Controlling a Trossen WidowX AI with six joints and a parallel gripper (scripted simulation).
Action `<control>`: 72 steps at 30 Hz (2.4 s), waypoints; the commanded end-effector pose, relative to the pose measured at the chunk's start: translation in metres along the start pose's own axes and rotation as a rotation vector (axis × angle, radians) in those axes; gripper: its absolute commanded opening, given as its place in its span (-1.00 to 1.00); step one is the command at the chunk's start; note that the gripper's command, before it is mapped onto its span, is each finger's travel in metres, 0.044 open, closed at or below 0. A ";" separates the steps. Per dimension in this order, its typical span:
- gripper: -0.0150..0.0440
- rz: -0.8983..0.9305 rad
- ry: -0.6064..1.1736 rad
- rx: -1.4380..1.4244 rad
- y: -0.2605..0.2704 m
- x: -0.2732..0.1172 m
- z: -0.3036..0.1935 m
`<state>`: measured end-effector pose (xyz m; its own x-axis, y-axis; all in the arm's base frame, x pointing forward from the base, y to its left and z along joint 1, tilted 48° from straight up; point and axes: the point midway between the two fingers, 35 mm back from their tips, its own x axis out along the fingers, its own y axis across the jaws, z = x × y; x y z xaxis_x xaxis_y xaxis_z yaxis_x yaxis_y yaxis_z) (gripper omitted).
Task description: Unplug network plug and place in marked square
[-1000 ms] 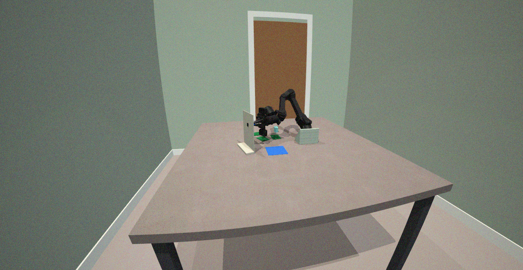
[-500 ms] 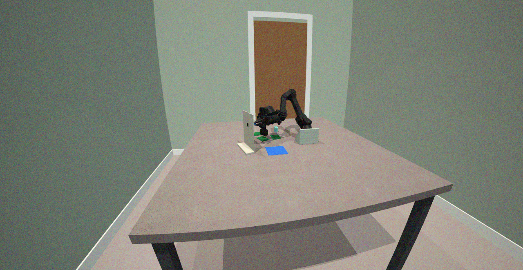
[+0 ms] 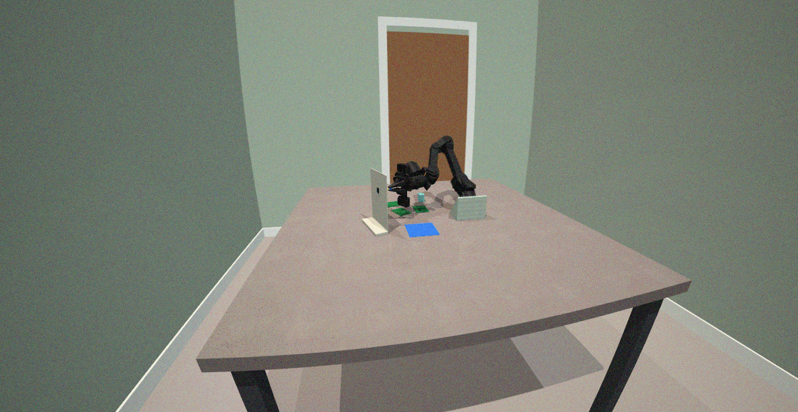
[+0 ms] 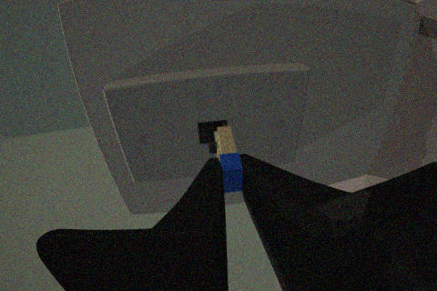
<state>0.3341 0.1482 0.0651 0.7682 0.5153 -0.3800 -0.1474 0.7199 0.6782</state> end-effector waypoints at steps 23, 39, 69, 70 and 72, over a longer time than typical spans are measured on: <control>-0.49 -0.002 0.007 -0.002 -0.001 -0.012 -0.002; -0.49 -0.003 0.007 -0.002 -0.001 -0.019 -0.001; -0.49 -0.003 0.008 -0.002 -0.001 -0.030 -0.001; -0.49 -0.003 0.008 -0.002 -0.001 -0.031 -0.001; -0.49 -0.003 0.008 -0.002 -0.001 -0.032 -0.001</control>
<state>0.3119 0.1321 0.0768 0.7673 0.5146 -0.3827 -0.1458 0.7211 0.6774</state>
